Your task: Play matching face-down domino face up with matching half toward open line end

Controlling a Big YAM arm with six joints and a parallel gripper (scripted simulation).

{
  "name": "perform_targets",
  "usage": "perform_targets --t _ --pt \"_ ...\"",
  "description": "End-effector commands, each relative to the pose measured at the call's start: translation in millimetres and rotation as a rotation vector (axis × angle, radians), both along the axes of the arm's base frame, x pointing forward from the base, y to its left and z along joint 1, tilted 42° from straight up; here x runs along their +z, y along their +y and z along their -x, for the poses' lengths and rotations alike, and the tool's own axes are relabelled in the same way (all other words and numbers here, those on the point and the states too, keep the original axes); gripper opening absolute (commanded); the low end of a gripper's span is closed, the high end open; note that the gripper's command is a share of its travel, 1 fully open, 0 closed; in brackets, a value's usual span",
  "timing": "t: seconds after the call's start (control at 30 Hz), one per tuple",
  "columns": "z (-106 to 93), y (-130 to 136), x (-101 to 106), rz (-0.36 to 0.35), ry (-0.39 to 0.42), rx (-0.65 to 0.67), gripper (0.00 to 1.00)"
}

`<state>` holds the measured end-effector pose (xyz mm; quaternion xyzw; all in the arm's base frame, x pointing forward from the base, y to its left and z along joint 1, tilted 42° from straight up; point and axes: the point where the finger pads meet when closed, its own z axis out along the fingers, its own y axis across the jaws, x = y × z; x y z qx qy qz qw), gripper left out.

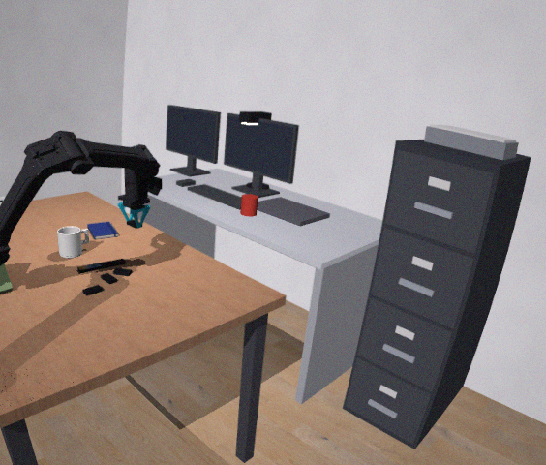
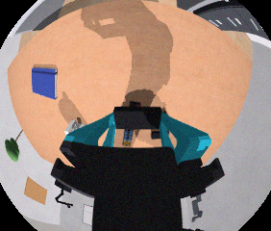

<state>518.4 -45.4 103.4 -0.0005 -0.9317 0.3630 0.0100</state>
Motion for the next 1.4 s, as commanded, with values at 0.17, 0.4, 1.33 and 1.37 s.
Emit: perform_targets --t 0.17,0.4,1.33,1.37 --pt "-32.8 31.4 -8.3 0.000 -0.067 -0.029 0.52" --pt "-54.4 53.5 -17.4 0.002 -0.114 -0.057 0.52" --pt "-59.2 69.5 -44.6 -0.011 -0.077 -0.041 0.52" --pt "-60.9 72.7 -43.6 -0.013 -0.080 -0.037 0.52"
